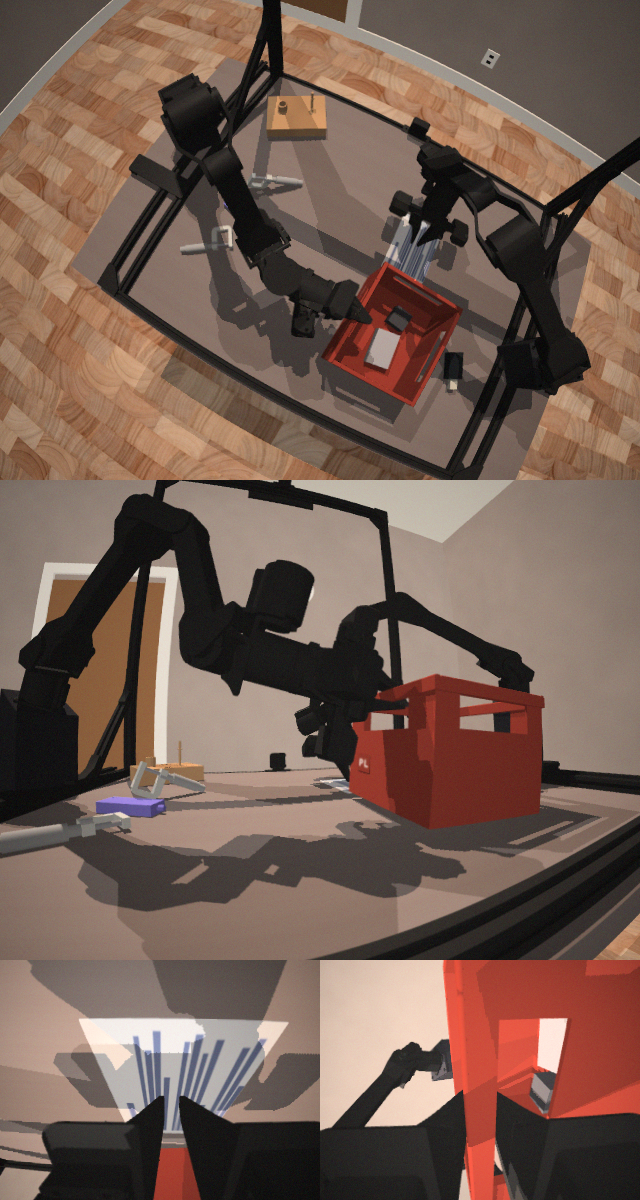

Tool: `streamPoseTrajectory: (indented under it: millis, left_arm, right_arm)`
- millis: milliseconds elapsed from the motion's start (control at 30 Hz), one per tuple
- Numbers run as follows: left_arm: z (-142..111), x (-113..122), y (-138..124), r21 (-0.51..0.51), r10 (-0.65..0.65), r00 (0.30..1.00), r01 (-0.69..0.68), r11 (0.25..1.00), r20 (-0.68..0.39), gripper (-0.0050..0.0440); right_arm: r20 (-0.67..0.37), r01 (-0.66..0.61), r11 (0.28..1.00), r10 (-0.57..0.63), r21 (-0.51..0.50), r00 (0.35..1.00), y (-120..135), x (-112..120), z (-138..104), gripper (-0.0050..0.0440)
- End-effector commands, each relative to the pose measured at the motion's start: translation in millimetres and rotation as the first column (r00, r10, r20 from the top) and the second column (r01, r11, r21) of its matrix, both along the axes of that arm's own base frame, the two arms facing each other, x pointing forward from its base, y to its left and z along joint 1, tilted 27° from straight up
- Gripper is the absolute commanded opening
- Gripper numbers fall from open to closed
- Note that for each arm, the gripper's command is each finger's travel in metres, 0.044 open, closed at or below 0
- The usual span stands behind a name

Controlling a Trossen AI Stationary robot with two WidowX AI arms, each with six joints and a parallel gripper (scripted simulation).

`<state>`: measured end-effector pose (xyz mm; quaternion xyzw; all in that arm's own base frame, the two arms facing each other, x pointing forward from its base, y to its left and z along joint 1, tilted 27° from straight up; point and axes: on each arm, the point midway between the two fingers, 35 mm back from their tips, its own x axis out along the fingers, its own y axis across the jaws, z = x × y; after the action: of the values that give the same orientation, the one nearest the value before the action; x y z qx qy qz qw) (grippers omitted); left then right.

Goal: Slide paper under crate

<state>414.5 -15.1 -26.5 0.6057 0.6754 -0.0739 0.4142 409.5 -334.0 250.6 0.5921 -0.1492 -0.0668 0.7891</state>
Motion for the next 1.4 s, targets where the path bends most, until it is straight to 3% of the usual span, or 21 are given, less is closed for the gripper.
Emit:
streamPoseTrajectory:
  millis: [0, 1367]
  left_arm:
    - [-6.2, -0.3, 2.4, 0.006, -0.003, 1.000, 0.003, 1.000, -0.013, 0.0060]
    - [-4.8, -4.0, 18.3, 0.006, -0.003, 1.000, 0.003, 1.000, -0.013, 0.0060]
  right_arm:
    - [0.037, -0.012, 1.000, 0.013, -0.025, 0.999, 6.4, -2.7, 20.9, 0.0000]
    - [0.037, -0.012, 1.000, 0.013, -0.025, 0.999, 6.4, -2.7, 20.9, 0.0000]
